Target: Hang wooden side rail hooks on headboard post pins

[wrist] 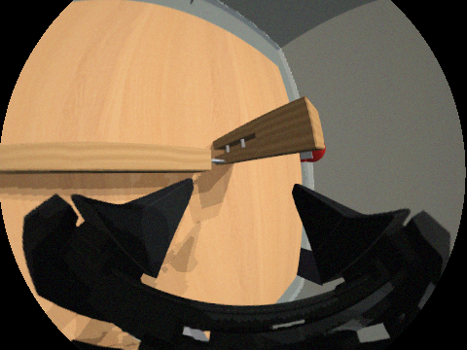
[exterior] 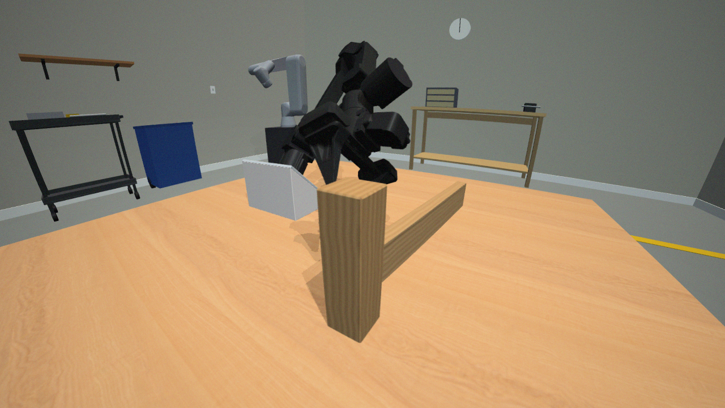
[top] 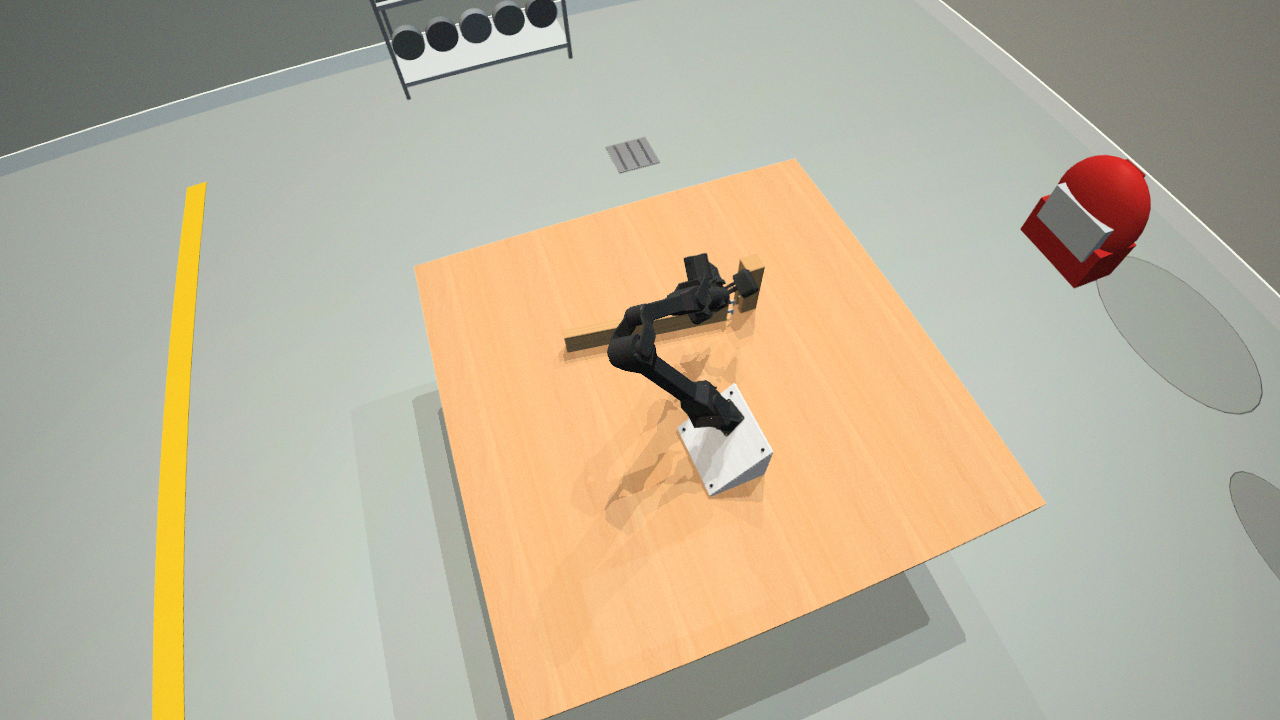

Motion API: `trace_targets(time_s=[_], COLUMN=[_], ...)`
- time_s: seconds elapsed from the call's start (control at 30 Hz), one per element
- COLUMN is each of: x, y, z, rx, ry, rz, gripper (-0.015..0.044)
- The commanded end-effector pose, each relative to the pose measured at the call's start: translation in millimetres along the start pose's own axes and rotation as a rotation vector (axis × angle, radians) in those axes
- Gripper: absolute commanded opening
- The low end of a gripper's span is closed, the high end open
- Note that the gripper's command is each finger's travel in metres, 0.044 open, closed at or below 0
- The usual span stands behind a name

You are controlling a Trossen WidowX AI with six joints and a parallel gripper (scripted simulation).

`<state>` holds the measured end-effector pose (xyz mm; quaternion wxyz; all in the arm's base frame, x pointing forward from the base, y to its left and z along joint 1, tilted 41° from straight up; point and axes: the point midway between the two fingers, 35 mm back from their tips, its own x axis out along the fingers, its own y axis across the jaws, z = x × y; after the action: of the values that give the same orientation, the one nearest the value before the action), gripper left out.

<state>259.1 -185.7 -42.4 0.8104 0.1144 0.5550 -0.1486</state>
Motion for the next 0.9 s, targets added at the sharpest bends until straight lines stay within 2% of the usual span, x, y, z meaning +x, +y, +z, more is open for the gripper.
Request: trace_targets(time_s=[0.0, 0.2, 0.87], x=[-8.6, -11.9, -12.0], y=[2.6, 4.6, 4.6], z=[3.2, 6.3, 6.3], rx=[0.755, 1.038, 1.039], ry=[-0.107, -0.172, -0.172], rz=[-0.134, -0.147, -0.147], gripper=[0.0440, 0.0440, 0.0440])
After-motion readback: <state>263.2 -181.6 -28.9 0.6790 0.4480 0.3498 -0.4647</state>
